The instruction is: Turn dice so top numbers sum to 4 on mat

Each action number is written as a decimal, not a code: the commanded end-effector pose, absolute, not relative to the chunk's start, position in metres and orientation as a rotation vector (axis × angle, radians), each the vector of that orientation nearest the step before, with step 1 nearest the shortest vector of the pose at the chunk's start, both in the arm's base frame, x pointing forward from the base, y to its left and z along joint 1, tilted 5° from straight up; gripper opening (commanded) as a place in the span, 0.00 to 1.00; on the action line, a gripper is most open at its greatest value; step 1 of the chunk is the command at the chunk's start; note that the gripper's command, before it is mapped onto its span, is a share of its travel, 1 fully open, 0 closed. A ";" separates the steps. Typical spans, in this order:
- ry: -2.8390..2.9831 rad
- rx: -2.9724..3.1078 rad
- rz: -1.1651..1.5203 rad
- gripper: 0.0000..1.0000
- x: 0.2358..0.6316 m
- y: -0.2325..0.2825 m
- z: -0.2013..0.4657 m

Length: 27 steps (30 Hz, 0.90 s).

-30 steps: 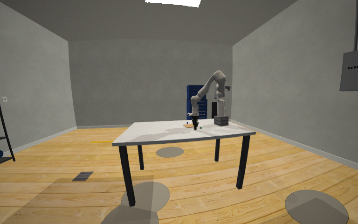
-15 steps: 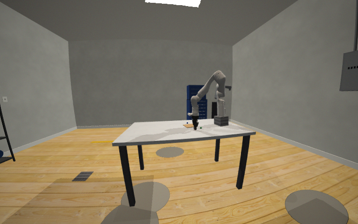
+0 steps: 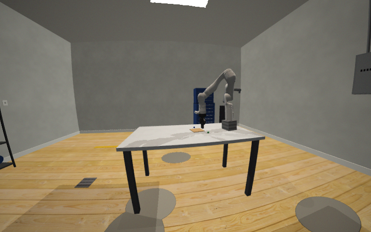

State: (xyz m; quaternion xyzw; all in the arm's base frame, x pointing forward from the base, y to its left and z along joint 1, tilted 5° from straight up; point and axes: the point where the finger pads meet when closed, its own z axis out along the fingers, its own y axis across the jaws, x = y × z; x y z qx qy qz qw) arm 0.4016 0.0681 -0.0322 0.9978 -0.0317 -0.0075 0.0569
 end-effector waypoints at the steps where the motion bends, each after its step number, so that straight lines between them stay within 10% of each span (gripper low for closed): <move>1: -0.080 3.046 0.008 0.11 0.408 0.080 -0.015; 27: 0.041 3.046 0.001 0.11 0.408 0.082 0.003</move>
